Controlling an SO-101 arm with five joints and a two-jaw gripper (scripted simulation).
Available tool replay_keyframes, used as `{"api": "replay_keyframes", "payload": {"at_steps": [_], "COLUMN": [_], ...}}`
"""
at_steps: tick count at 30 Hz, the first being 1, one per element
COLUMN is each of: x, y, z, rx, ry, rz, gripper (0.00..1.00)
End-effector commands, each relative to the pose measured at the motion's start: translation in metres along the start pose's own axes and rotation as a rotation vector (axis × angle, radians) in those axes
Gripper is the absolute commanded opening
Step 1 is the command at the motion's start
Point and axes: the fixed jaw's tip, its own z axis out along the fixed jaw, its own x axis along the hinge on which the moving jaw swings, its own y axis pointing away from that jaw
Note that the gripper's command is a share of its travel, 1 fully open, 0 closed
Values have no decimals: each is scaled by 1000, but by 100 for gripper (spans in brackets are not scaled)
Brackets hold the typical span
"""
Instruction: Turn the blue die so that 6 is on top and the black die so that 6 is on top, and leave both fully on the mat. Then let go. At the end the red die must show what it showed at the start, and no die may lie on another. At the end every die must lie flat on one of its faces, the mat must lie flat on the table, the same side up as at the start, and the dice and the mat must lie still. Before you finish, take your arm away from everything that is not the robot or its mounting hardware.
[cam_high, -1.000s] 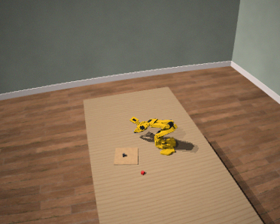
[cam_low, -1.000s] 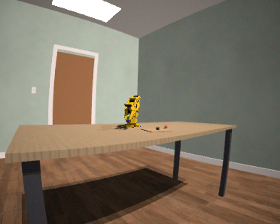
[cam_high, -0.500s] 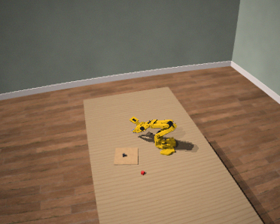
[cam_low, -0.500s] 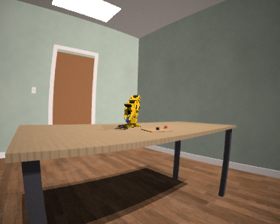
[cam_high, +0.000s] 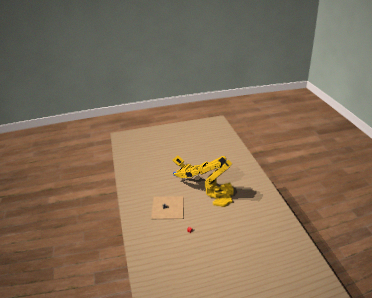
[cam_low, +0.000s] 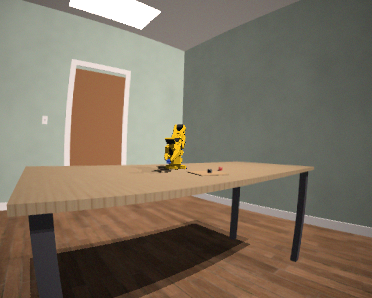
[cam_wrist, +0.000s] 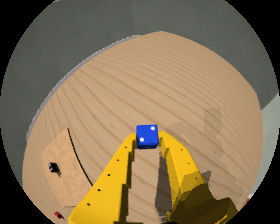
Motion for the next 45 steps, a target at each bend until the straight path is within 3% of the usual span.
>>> {"api": "replay_keyframes", "payload": {"at_steps": [1, 13, 36, 37, 45], "x": [-10, -12, -12, -4, -4], "y": [2, 2, 2, 2, 2], "z": [2, 1, 1, 0, 0], "rx": [-7, -8, -8, -7, -7], "ry": [-99, -178, -181, -165, -165], "rz": [-9, -10, -10, -24, -24], "gripper": [0, 0, 0, 0, 0]}}
